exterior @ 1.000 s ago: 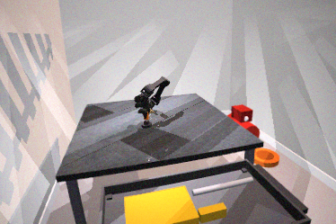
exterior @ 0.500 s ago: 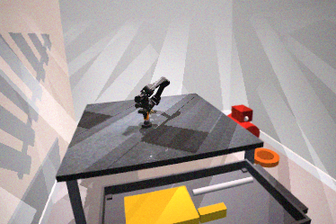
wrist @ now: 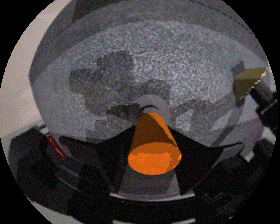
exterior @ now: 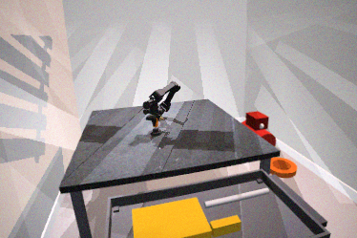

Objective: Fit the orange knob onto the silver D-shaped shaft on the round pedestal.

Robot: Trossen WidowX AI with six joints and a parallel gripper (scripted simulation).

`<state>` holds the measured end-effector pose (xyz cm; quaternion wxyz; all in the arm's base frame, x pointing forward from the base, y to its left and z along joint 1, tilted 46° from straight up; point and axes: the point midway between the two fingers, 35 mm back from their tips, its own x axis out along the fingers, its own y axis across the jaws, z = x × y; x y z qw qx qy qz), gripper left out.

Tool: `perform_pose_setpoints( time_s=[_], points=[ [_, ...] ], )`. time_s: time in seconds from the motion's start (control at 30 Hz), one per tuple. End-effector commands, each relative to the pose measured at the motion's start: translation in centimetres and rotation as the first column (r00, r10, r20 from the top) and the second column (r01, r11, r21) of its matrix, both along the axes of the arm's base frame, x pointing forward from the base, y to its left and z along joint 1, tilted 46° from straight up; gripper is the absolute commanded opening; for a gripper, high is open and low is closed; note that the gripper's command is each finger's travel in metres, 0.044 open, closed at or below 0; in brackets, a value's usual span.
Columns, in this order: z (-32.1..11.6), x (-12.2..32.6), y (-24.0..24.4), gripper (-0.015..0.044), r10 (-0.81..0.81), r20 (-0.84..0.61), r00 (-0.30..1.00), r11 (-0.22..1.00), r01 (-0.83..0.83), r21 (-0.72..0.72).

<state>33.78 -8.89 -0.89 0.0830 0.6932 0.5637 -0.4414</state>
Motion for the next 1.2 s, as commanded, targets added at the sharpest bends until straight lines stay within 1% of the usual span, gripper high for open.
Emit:
perform_pose_setpoints(
  time_s=[0.0,0.07,0.97,1.03,1.17],
  points=[
    [0.03,0.03,-0.02,0.0000,-0.079,-0.077,0.994,0.997,0.078,-0.005],
    [-0.09,-0.01,0.07,0.0000,-0.108,-0.106,0.989,0.994,0.107,-0.009],
    [0.14,0.04,-0.04,0.0000,-0.108,-0.106,0.989,0.994,0.107,-0.009],
    [0.14,0.05,-0.05,0.0000,-0.125,-0.123,0.984,0.992,0.125,-0.012],
    [0.04,0.05,-0.02,0.0000,-0.223,-0.221,0.949,0.975,0.222,-0.033]
  ],
)
